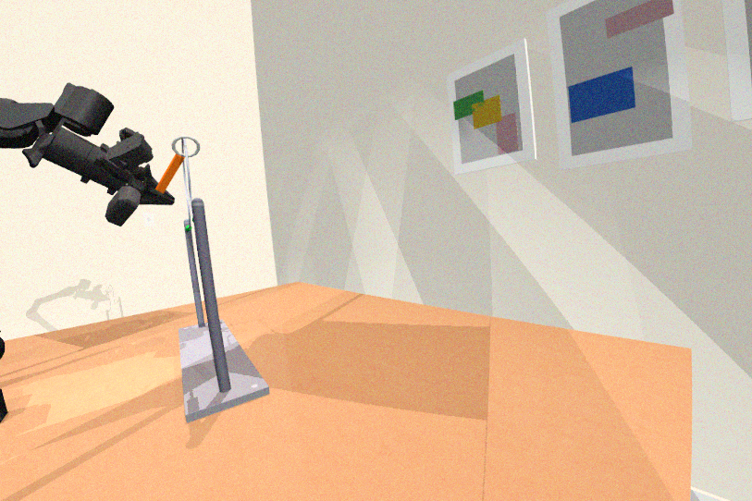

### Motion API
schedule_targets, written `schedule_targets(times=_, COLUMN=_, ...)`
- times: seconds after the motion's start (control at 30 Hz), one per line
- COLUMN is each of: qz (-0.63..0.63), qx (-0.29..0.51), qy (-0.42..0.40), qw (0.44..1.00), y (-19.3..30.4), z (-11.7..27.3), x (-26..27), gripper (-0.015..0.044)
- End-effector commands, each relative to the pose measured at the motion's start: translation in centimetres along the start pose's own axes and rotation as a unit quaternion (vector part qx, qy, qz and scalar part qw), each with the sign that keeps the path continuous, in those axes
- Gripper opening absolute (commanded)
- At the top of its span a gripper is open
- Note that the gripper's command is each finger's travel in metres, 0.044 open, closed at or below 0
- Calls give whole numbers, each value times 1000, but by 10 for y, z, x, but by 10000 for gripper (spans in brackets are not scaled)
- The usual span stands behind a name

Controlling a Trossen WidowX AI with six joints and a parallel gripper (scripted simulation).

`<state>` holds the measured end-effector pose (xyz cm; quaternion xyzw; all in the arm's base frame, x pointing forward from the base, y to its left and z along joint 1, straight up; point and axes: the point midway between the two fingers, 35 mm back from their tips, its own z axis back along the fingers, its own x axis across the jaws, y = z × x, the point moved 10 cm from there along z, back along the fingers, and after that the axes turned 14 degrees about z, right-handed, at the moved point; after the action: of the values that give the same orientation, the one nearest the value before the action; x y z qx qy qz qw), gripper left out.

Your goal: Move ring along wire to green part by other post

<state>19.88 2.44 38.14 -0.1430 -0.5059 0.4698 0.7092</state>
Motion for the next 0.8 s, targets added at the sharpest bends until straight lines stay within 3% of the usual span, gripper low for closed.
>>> schedule_targets(times=0.0, qz=20, qx=-5, qy=9, qw=1000, y=-2, z=2, x=3, gripper=-150)
schedule_targets(times=0.77, qz=146, qx=-2, qy=98, qw=984, y=1, z=0, x=7, gripper=-150)
